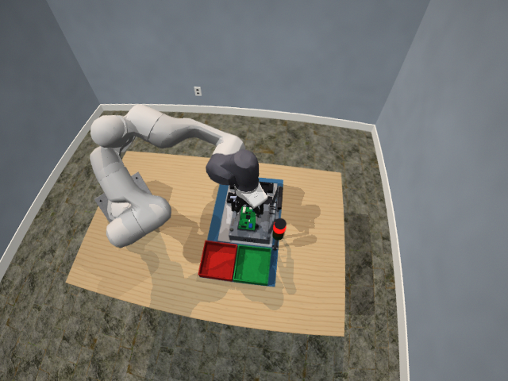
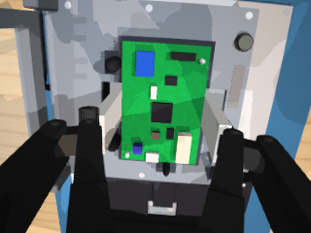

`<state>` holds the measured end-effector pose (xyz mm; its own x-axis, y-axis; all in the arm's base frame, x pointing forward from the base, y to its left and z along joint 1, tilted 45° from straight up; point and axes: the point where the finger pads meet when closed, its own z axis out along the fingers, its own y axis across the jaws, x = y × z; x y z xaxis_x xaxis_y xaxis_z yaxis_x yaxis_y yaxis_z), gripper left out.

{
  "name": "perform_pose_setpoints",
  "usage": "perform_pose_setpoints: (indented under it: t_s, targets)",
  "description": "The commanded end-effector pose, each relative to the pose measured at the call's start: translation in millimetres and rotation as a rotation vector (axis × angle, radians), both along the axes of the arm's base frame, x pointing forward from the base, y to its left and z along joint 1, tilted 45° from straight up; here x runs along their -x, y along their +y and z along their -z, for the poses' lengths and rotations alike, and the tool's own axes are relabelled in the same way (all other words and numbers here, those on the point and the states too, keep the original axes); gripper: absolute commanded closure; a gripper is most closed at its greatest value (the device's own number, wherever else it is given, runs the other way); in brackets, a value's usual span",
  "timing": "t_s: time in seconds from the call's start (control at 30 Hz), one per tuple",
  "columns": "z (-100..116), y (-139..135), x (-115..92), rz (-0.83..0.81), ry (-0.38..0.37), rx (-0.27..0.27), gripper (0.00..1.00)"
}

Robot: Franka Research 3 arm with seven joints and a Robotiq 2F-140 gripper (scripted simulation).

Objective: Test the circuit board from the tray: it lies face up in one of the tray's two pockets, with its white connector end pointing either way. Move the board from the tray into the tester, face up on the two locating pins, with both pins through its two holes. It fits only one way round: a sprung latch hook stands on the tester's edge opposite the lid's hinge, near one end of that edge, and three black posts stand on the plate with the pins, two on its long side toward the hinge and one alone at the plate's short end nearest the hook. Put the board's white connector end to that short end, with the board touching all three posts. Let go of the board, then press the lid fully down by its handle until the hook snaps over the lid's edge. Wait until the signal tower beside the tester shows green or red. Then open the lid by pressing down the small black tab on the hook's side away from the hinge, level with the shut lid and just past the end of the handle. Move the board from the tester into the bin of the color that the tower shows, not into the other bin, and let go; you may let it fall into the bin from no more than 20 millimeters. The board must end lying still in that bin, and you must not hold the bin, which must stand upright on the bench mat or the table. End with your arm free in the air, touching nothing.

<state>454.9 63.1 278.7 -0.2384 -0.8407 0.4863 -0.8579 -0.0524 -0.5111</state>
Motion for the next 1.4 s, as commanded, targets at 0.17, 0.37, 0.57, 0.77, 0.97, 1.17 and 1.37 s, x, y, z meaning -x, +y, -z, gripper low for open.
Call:
perform_pose_setpoints:
  t_s: [0.17, 0.37, 0.57, 0.77, 0.97, 1.17, 1.37]
  targets:
    - [0.1, -0.5, 1.2, 0.001, 0.003, 0.001, 0.54]
    - [0.1, -0.5, 1.2, 0.001, 0.003, 0.001, 0.54]
    - [0.1, -0.5, 1.2, 0.001, 0.003, 0.001, 0.54]
    - [-0.3, -0.2, 1.4, 0.001, 0.003, 0.001, 0.54]
    - [-1.3, 0.6, 2.1, 0.001, 0.003, 0.001, 0.54]
    - [-2.4, 1.4, 2.8, 0.001, 0.003, 0.001, 0.54]
    - [-2.9, 1.8, 3.1, 0.001, 0.003, 0.001, 0.54]
